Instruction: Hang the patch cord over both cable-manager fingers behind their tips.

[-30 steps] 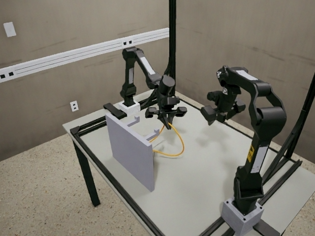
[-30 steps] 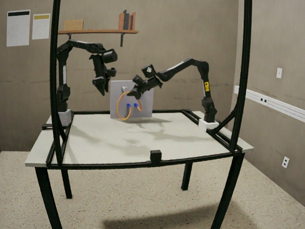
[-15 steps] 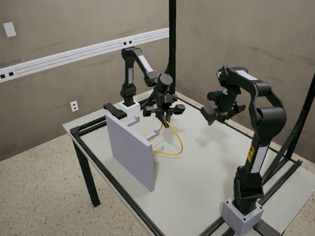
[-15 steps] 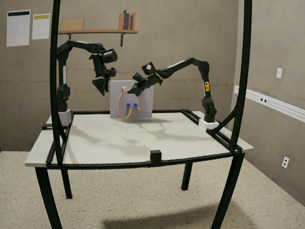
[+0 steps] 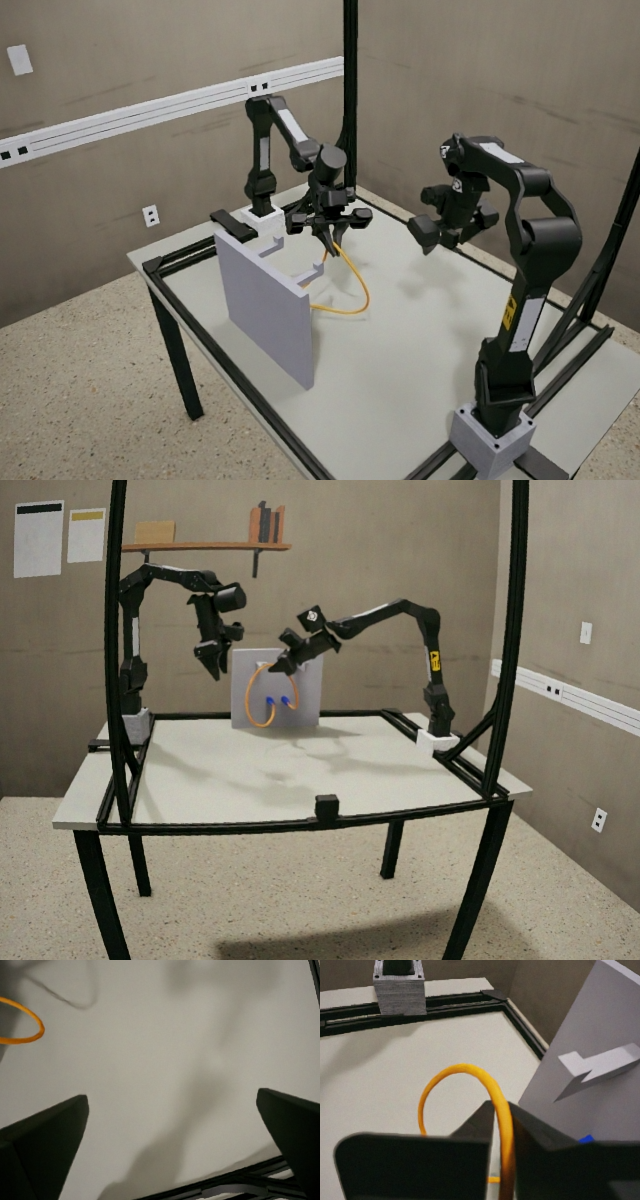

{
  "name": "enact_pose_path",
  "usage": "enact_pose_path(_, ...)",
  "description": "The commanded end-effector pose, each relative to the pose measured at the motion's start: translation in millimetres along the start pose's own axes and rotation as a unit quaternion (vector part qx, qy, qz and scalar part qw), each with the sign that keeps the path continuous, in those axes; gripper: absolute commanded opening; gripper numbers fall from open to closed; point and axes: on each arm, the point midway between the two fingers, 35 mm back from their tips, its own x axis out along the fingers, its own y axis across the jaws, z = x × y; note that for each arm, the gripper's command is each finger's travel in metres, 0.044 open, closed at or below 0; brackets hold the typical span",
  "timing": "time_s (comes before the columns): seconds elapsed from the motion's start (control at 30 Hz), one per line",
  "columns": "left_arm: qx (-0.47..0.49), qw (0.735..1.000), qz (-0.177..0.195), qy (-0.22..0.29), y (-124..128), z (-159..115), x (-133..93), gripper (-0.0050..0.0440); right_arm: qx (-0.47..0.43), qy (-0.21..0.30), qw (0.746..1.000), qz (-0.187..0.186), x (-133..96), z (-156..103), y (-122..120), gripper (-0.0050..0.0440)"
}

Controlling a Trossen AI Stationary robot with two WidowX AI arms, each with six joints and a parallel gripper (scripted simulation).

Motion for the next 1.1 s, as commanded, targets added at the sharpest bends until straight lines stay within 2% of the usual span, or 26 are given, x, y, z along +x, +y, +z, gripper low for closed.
enact_pose_path(0.0, -0.001, 1.000, -0.002, -0.011, -0.3, 0.8, -6.8, 0.0440, 0.016, -0.027, 0.999, 0.003, -15.5, 26.3, -5.2, 0.0025)
enact_pose_path(1.07, -0.001, 1.000, -0.002, -0.011, -0.3, 0.8, -6.8, 0.0440, 0.046, -0.014, 0.999, 0.007, -24.8, 35.7, -19.5, 0.0025)
